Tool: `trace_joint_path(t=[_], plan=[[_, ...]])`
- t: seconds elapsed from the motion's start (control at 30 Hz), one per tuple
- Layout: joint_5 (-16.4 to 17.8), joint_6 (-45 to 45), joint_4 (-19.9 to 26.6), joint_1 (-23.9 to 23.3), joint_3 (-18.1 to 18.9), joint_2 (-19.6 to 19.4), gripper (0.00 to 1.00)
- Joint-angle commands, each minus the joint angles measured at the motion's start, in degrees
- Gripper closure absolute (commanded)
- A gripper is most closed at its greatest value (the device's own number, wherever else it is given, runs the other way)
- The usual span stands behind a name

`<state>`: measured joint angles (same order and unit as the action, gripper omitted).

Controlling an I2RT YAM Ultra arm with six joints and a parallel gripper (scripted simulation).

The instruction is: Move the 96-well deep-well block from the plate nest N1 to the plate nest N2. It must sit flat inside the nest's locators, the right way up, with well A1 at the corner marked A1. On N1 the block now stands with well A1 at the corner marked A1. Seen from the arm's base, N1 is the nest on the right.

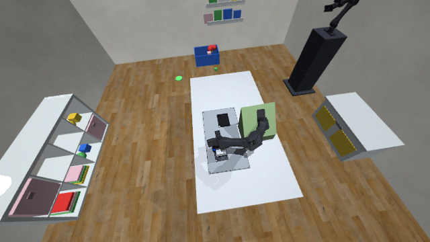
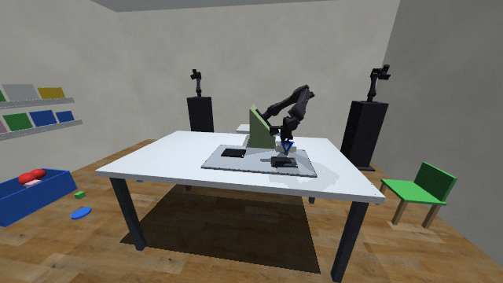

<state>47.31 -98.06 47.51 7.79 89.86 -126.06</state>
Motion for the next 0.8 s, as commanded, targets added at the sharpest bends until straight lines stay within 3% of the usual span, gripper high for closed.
trace_joint_path(t=[0.0, 0.77], plan=[[-0.3, 0.0, 0.2, -1.3, 0.3, 0.3, 1.0], [-0.3, 0.0, -0.3, -1.2, 0.1, 0.2, 1.0]])
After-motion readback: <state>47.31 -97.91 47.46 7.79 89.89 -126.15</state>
